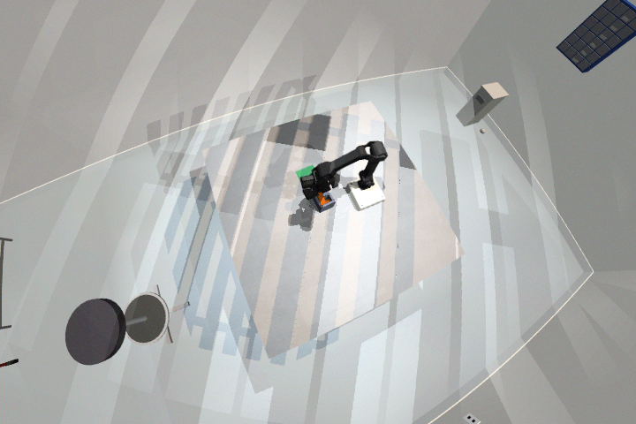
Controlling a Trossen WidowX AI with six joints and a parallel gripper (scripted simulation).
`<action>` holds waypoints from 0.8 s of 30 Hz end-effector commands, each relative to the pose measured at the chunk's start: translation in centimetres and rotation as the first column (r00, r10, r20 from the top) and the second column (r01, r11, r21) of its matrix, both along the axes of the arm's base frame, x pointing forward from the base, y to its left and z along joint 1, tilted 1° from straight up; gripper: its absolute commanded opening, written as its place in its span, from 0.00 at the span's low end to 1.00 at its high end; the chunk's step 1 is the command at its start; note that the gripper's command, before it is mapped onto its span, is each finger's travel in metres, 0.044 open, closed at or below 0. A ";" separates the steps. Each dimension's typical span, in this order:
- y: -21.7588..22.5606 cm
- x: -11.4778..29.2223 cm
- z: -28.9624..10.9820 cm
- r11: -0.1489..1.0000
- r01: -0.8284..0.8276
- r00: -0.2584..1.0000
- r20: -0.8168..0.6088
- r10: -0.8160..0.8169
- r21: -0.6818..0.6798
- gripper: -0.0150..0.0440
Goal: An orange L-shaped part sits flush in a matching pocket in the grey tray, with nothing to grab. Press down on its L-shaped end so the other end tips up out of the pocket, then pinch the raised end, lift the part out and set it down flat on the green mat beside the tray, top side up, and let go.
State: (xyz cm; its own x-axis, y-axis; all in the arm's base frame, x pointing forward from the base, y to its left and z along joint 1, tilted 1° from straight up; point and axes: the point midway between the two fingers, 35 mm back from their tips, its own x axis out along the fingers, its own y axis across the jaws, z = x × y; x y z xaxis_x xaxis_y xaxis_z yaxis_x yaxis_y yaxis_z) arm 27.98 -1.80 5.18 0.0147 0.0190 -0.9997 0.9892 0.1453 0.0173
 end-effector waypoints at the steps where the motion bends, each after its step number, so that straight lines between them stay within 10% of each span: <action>1: 0.0 0.2 1.0 1.000 0.002 1.000 0.012 -0.002 0.000 0.25; 24: -0.1 0.1 4.6 1.000 0.003 1.000 0.008 -0.003 0.000 0.25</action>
State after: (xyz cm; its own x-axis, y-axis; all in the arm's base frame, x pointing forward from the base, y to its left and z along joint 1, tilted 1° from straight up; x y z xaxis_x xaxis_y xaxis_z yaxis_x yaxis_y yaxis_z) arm 27.90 -1.95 8.72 0.0050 0.0146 -0.9999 0.9898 0.1424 0.0070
